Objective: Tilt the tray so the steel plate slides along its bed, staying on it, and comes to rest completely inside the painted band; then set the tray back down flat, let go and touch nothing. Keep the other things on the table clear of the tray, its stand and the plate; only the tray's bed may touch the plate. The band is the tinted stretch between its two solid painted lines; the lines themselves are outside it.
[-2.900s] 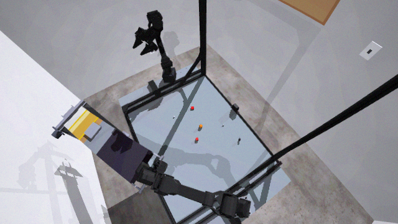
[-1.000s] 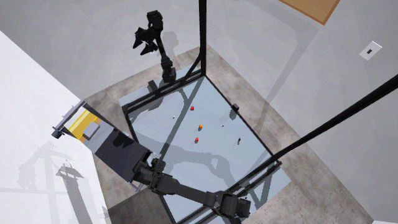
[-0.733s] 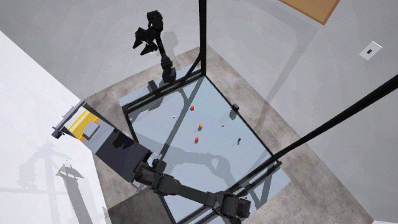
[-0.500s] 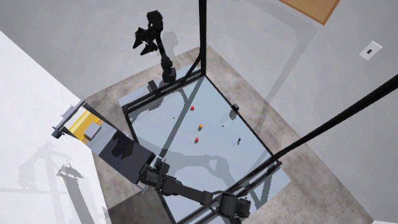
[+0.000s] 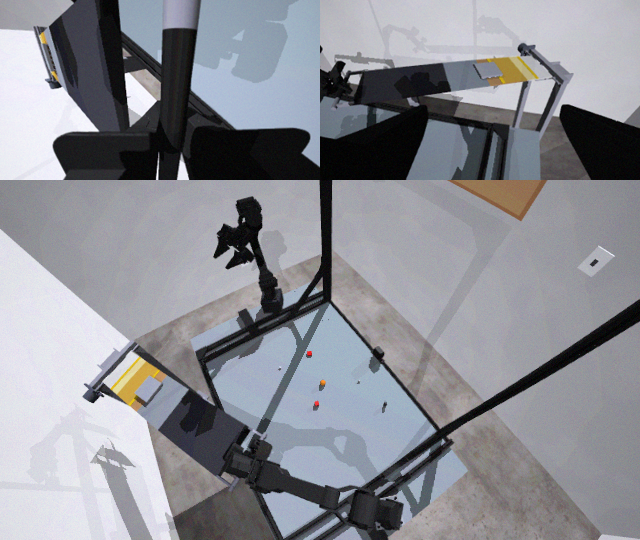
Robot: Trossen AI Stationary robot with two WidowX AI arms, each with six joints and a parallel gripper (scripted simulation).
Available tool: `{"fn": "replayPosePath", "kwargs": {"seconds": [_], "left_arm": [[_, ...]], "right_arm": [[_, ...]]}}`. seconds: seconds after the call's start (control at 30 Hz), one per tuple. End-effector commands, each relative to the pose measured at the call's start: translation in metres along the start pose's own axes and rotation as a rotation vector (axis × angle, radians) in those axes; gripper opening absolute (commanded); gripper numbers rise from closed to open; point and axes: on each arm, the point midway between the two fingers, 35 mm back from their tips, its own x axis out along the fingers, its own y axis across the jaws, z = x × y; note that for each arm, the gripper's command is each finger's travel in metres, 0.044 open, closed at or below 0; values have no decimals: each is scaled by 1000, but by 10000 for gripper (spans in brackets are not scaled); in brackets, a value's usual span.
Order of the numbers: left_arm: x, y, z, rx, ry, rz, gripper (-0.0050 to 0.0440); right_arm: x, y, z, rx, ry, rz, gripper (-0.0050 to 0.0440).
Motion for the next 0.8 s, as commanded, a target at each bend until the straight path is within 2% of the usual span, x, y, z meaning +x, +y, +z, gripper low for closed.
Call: {"fn": "replayPosePath", "kwargs": {"seconds": [0.0, 0.77], "left_arm": [[-18, 16, 0, 1, 3, 28, 0], [-30, 28, 0, 1, 3, 52, 0]], "right_arm": [[0, -1, 1, 4, -3, -2, 440], [0, -1, 1, 4, -3, -2, 440]]}}
